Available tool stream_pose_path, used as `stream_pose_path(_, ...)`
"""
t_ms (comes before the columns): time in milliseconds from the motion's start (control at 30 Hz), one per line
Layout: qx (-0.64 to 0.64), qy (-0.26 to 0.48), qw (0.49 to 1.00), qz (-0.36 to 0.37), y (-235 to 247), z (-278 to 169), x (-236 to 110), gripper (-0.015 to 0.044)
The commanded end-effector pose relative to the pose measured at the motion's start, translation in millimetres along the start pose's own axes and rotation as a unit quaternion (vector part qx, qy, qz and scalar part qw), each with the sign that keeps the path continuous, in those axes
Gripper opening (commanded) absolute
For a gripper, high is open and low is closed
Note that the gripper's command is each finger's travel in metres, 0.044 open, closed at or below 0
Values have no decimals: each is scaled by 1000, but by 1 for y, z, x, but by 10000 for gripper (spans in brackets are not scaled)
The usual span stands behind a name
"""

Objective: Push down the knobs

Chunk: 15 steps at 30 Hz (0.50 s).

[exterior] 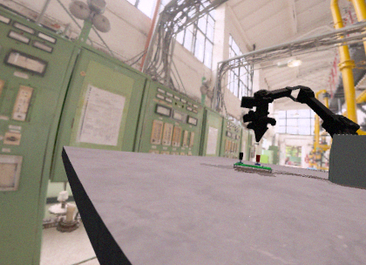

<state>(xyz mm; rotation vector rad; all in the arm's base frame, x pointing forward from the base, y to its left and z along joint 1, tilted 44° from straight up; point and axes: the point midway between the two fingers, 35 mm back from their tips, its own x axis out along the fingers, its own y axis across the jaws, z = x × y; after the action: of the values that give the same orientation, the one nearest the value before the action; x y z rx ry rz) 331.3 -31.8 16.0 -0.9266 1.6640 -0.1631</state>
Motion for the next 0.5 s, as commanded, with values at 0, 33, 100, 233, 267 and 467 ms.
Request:
stream_pose_path(0,12,48,999,-3,-14,-15,11,0)
stream_pose_path(33,12,48,999,-3,-14,-15,11,0)
stream_pose_path(100,12,48,999,-3,-14,-15,11,0)
stream_pose_path(233,12,48,999,-4,-15,-16,21,0)
stream_pose_path(267,12,49,999,-4,-15,-16,28,0)
stream_pose_path(467,12,49,999,-4,-15,-17,31,0)
